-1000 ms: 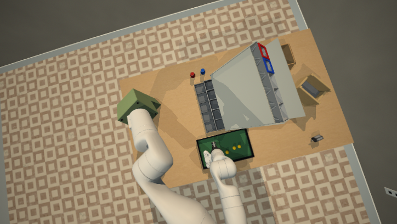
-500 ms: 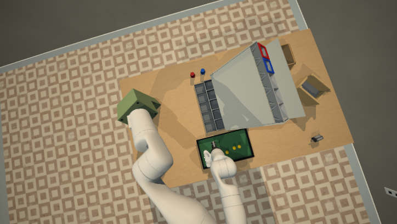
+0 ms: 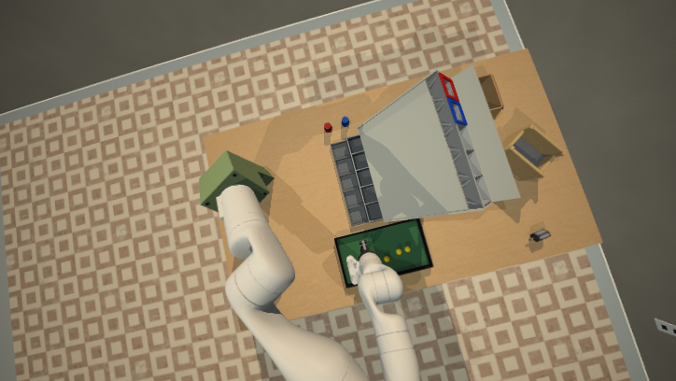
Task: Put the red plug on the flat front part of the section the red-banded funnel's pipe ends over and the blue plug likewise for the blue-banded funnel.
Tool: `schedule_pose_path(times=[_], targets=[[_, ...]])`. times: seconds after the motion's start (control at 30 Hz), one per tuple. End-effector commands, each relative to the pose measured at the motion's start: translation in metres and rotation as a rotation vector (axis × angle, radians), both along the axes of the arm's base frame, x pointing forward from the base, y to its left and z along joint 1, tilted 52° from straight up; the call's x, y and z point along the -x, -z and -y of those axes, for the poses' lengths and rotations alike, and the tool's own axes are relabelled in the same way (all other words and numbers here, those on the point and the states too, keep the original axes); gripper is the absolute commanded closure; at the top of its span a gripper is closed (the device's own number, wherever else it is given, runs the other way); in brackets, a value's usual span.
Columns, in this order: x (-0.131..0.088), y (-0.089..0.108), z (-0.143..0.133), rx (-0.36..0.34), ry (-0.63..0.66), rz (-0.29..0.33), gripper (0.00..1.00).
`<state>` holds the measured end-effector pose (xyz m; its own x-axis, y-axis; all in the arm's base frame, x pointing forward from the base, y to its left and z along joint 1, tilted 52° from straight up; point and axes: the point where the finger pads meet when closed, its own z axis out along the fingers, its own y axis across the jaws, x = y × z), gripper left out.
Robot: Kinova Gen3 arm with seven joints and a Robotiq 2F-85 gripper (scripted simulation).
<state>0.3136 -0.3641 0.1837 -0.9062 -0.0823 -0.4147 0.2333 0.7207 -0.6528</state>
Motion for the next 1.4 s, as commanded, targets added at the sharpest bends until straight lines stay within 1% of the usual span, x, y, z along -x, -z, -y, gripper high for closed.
schedule_pose_path(times=[0.0,0.1,0.13,0.67,0.7,1.23,1.27,1.37], targets=[[0.0,0.0,0.0,0.001,0.0,0.0,0.5],[0.0,0.0,0.0,0.001,0.0,0.0,0.5],[-0.004,0.004,0.005,0.001,0.0,0.0,0.5],[-0.004,0.004,0.005,0.001,0.0,0.0,0.5],[-0.006,0.009,0.011,0.001,0.0,0.0,0.5],[-0.006,0.009,0.011,0.001,0.0,0.0,0.5],[-0.01,0.014,0.017,0.001,0.0,0.001,0.5],[-0.01,0.014,0.017,0.001,0.0,0.001,0.5]])
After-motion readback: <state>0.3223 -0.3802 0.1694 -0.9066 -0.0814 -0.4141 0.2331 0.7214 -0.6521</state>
